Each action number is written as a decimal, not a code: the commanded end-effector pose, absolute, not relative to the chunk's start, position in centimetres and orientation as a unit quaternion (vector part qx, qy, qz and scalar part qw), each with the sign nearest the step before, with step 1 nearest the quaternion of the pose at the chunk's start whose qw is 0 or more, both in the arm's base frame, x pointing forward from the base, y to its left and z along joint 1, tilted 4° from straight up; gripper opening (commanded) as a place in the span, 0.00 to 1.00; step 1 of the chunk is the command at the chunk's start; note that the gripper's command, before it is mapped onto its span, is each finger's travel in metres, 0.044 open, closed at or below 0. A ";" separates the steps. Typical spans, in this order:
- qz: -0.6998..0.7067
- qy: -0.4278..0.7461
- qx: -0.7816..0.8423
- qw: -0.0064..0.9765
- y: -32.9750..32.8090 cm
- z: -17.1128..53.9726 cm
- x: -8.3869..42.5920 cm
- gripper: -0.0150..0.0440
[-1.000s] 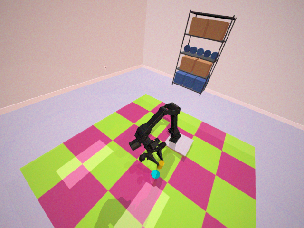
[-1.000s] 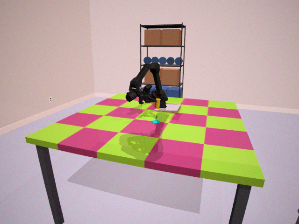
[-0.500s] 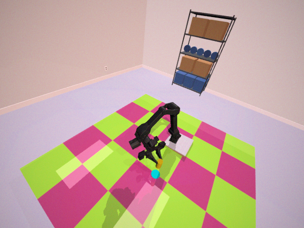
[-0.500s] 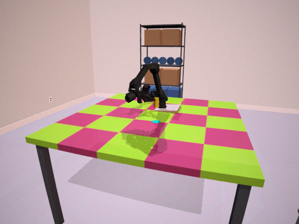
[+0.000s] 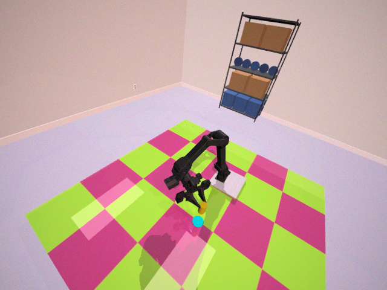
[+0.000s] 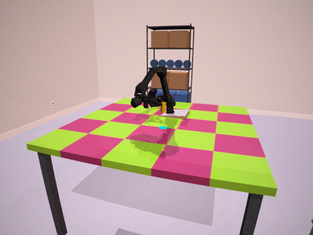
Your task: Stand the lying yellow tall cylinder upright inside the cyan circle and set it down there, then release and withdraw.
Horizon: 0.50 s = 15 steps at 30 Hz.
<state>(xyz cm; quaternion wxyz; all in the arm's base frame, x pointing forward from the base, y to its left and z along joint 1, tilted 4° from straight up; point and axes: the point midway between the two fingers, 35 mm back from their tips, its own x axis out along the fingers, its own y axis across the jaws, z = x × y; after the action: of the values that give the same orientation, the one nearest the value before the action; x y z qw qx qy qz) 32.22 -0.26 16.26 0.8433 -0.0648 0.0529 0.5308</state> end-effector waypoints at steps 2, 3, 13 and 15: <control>0.530 0.049 -0.066 0.844 -0.3 16.0 32.3 0.43; 0.530 0.049 -0.067 0.844 -0.4 15.6 32.3 0.43; 0.530 0.049 -0.067 0.844 -0.9 10.2 32.6 0.43; 0.530 0.049 -0.066 0.844 -1.0 9.2 32.6 0.43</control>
<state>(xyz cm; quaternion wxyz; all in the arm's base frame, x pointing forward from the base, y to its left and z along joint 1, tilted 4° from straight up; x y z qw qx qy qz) 32.69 -0.88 10.72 0.8434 -0.0679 0.0487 0.5307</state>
